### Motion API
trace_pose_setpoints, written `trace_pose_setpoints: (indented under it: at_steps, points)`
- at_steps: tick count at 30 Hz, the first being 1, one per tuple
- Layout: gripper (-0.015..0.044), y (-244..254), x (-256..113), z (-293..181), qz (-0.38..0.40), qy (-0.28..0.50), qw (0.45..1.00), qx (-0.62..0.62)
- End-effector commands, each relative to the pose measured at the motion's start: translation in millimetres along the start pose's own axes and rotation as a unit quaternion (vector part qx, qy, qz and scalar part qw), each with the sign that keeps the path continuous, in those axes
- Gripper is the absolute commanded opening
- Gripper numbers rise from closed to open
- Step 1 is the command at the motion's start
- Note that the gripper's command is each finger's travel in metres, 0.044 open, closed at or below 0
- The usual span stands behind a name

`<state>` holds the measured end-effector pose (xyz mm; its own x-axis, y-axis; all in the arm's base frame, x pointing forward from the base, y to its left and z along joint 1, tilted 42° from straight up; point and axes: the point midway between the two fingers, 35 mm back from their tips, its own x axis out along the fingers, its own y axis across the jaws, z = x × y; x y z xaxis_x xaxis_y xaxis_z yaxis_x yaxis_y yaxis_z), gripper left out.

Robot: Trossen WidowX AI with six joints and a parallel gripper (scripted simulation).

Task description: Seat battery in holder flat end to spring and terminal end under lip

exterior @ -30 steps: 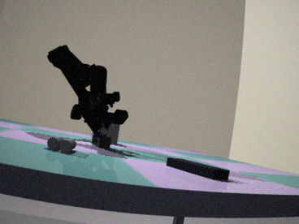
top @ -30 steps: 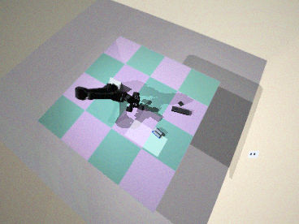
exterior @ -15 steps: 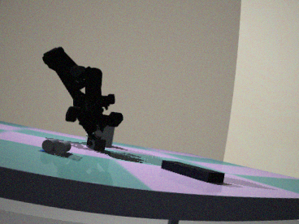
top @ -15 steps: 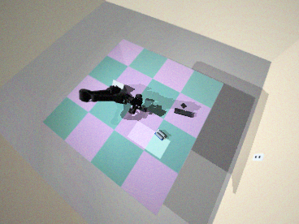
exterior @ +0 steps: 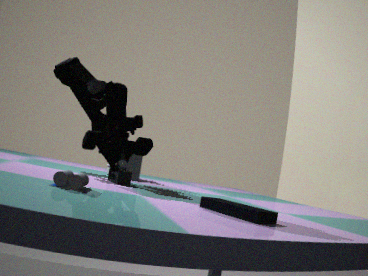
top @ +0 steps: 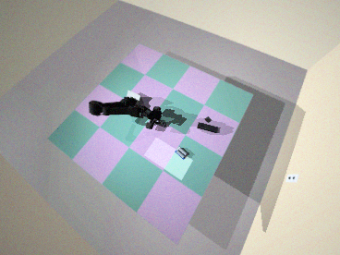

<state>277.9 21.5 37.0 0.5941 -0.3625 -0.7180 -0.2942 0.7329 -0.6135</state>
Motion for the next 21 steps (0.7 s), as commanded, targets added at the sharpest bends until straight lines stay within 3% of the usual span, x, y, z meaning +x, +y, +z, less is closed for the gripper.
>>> trace_pose_setpoints:
  at_steps: [1,21]
  points:
    - [0.0084,1.3,0.7,-4.5,0.001,0.007,1.000,-0.001]
    - [0.0084,1.3,0.6,-4.7,0.001,0.007,1.000,-0.001]
